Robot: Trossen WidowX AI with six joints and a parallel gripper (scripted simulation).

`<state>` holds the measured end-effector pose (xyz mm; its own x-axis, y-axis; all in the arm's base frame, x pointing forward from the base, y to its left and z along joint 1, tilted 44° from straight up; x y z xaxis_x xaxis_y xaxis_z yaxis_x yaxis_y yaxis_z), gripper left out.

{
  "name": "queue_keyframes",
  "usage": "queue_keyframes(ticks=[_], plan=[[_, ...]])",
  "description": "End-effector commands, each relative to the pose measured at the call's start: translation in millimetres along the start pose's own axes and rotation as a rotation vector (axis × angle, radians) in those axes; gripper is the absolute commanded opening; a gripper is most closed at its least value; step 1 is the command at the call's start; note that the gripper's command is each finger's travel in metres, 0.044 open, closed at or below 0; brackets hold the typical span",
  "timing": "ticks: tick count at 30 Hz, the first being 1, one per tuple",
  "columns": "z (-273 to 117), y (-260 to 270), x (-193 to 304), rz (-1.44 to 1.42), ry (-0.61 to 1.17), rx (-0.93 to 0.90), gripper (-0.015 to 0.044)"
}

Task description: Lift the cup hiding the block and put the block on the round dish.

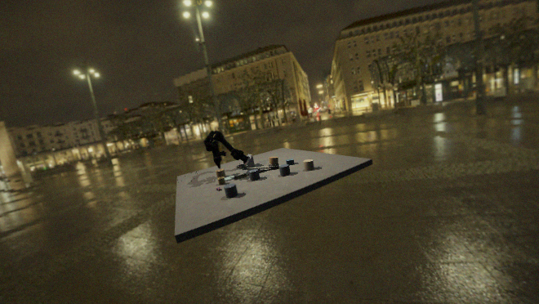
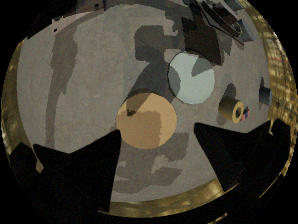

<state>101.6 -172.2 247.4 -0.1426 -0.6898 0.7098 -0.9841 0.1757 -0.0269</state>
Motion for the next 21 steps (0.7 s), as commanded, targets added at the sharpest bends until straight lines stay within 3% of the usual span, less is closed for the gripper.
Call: queue_keyframes(ticks=[1,2,8,15,21], plan=[[-8.0,-17.1,-2.6,-0.009,-0.001,0.030,0.0282],[-8.1,-22.7,-5.4,-0.010,-0.010,0.030,0.0260],[-11.8,-62.9,-31.2,-0.008,-0.057,0.024,0.0260],[-30.2,-125.8,-104.5,-0.010,-0.078,-0.005,0.0260],[-43.0,-147.5,-155.1,-0.040,-0.027,-0.031,0.0260]])
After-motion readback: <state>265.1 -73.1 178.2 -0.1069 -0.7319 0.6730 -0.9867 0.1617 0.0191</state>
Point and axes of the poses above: the point midway between the two fingers, 35 mm back from their tips, its own z axis out along the fingers, its own y axis across the jaws, x = y × z, the point moved 2 cm from there along -z, back along the fingers, and after that the axes turned 8 degrees about -z, right-handed, at the moved point
